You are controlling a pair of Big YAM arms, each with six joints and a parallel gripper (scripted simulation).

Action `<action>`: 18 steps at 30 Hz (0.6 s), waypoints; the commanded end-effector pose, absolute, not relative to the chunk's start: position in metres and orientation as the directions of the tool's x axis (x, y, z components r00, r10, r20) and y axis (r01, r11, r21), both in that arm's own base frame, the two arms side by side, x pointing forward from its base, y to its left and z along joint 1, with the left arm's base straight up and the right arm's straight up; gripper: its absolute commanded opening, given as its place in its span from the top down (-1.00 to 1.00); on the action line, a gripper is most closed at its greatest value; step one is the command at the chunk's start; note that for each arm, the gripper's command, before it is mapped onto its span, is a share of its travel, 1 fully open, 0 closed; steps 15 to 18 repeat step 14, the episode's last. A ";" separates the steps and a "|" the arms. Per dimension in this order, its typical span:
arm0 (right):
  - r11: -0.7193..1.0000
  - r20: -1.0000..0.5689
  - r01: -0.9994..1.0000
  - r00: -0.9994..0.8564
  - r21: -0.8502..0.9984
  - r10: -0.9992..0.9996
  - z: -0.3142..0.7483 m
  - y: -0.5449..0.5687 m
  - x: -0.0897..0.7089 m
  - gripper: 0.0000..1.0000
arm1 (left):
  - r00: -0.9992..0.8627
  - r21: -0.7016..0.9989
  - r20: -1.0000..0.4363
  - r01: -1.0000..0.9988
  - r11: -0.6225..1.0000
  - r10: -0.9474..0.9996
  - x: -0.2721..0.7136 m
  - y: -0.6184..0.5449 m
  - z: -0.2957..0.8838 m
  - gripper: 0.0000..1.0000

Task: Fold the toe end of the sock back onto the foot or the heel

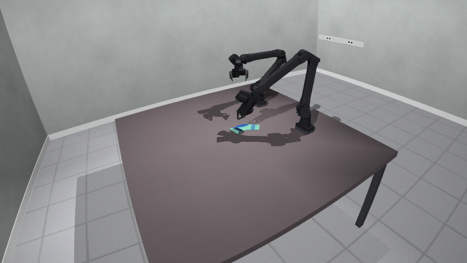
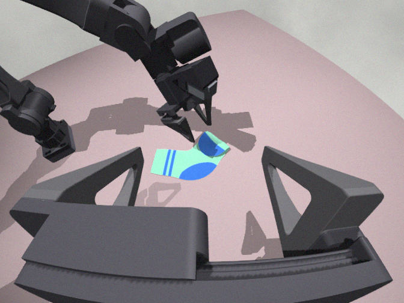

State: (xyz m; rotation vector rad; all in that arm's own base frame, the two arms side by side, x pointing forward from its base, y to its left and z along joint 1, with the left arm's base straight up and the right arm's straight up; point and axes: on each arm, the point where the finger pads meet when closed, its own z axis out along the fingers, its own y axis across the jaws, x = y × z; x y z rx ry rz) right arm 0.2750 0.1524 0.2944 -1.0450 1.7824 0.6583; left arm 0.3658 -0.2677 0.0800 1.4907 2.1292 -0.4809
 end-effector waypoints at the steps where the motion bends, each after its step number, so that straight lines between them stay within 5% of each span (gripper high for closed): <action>1: 0.482 -0.914 -0.875 -0.157 -0.046 -0.373 0.324 0.154 0.279 -1.00 | -0.263 0.016 -0.599 0.941 0.339 0.756 0.375 -0.272 0.092 -0.30; 18: 0.484 -0.915 -0.874 -0.159 -0.044 -0.371 0.325 0.154 0.279 -1.00 | -0.263 0.016 -0.599 0.941 0.339 0.756 0.375 -0.272 0.092 -0.30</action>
